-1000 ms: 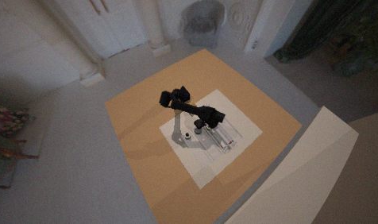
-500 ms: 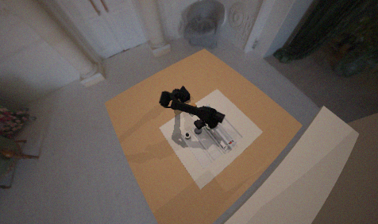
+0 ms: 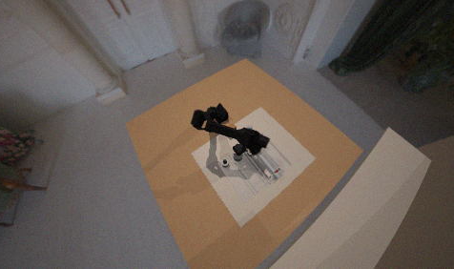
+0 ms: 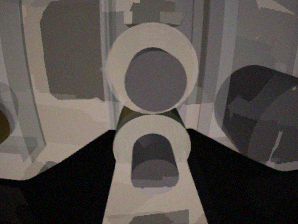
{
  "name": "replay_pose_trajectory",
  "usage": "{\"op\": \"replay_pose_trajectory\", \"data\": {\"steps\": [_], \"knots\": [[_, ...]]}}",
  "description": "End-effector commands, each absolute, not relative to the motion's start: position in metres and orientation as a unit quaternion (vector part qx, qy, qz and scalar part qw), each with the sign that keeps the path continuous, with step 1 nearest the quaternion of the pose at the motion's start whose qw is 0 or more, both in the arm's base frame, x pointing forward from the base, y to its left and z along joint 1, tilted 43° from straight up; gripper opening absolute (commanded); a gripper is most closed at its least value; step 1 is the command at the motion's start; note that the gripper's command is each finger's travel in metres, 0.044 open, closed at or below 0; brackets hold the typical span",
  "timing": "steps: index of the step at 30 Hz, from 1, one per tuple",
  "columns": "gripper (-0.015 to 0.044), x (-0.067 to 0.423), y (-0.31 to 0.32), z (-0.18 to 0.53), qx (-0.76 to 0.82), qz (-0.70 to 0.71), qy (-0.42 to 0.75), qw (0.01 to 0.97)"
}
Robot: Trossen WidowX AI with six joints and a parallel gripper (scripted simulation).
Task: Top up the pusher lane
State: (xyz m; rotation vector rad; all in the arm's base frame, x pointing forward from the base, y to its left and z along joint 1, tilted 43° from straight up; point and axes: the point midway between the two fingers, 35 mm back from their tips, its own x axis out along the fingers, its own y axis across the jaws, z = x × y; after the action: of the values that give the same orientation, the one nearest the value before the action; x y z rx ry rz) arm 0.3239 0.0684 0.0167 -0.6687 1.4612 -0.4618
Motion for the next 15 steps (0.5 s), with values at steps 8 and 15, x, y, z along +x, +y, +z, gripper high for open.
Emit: {"op": "replay_pose_trajectory", "data": {"steps": [8,15], "knots": [[0.0000,0.3259,0.0662,0.0178,-0.299,-0.208,0.641,0.676],[0.0000,0.3247,0.0661,0.0178,-0.299,-0.208,0.641,0.676]]}}
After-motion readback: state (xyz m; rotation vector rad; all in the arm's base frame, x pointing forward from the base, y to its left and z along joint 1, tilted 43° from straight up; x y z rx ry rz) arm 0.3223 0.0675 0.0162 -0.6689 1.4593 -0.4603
